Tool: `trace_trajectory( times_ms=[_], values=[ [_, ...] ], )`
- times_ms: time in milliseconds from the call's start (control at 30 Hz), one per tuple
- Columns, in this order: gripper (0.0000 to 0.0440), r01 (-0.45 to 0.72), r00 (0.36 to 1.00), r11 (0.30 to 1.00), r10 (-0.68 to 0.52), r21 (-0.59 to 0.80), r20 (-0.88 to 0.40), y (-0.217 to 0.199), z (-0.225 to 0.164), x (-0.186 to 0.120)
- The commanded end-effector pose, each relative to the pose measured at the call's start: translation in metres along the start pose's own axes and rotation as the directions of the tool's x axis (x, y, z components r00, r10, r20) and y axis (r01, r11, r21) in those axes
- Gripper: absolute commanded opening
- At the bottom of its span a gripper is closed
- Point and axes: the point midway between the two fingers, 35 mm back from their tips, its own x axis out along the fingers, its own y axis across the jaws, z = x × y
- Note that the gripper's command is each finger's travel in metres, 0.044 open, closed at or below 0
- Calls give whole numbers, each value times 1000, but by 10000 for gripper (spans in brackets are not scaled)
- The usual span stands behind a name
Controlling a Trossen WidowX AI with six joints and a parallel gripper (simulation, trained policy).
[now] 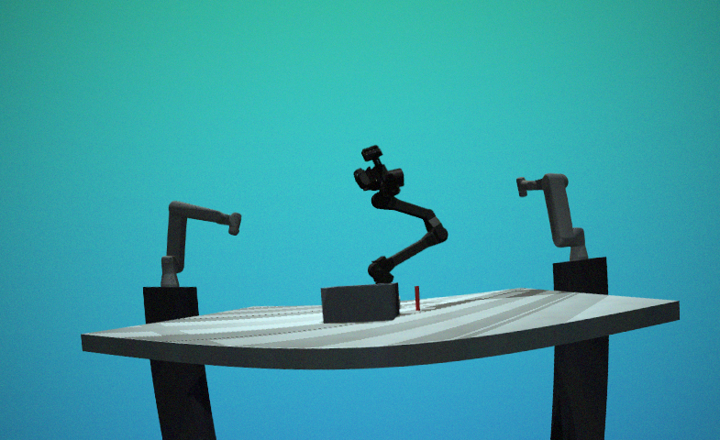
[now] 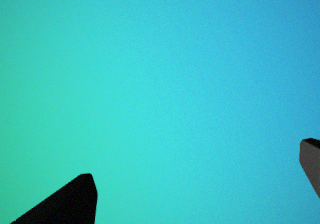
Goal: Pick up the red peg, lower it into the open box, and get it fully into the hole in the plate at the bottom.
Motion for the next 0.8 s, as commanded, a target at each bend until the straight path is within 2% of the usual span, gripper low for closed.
trace_trajectory(
  times_ms=[0, 67, 367, 567, 767],
  values=[
    [417, -11, 1000, 999, 11, 33, -4, 2, 0, 0],
    [440, -29, 999, 995, 30, 100, -11, 6, 0, 0],
    [440, -88, 993, 915, 110, 393, -35, 22, 6, 1],
    [440, -110, 987, 813, 160, 572, -36, 31, 13, 2],
    [440, -121, 979, 676, 203, 727, -25, 39, 22, 3]
  ],
)
